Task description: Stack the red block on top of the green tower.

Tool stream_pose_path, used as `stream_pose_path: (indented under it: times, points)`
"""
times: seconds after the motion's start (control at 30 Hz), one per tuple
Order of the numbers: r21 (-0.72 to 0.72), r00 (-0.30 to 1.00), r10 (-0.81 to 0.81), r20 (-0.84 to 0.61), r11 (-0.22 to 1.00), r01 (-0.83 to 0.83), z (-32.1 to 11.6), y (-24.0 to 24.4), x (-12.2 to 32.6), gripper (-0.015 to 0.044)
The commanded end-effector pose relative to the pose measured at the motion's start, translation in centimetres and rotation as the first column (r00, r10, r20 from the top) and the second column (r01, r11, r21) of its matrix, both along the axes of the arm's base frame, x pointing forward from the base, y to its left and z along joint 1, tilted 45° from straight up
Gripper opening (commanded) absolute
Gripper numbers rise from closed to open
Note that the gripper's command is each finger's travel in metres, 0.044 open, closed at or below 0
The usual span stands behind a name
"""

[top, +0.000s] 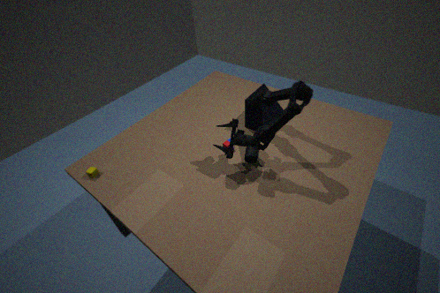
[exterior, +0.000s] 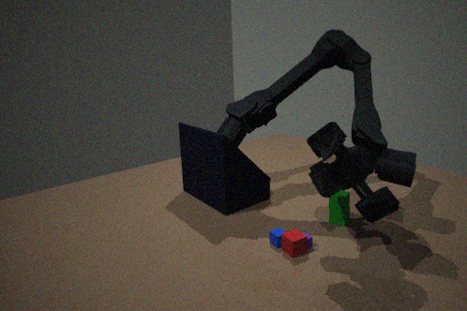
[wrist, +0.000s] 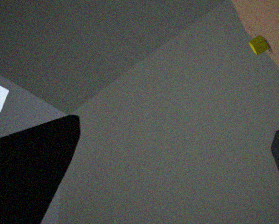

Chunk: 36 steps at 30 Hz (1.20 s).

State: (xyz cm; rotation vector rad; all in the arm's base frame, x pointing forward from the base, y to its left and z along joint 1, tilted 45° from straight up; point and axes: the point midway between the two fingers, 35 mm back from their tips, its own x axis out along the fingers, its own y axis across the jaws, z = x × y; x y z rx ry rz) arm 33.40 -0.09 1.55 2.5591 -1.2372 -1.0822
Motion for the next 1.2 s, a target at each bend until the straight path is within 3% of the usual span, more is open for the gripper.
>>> stream_pose_path:
  times: [0.0, 0.13, 0.27, 0.47, 0.63, 0.77, 0.93, 1.03, 1.17]
  points:
    - [0.214, 0.985, -0.175, 0.009, 0.962, 0.169, -2.4, -1.2, -0.9, 0.0440]
    - [0.405, 0.927, -0.375, -0.028, 0.843, 0.353, -4.6, -2.1, -2.2, 0.0440]
    - [0.553, 0.812, -0.573, -0.110, 0.644, 0.529, -6.3, -2.5, -3.7, 0.0440]
    - [0.660, 0.525, -0.796, -0.301, 0.223, 0.717, -8.0, -2.5, -5.9, 0.0440]
    - [0.630, 0.199, -0.852, -0.485, -0.183, 0.754, -8.5, -1.9, -7.4, 0.0440]
    - [0.533, -0.086, -0.783, -0.615, -0.494, 0.687, -8.4, -1.3, -8.2, 0.0440]
    - [0.339, -0.419, -0.554, -0.719, -0.806, 0.484, -7.4, -0.6, -8.7, 0.0440]
    - [0.200, -0.580, -0.352, -0.735, -0.929, 0.311, -6.6, -0.4, -8.7, 0.0440]
    - [0.054, -0.697, -0.116, -0.707, -0.992, 0.111, -5.4, -0.3, -8.4, 0.0440]
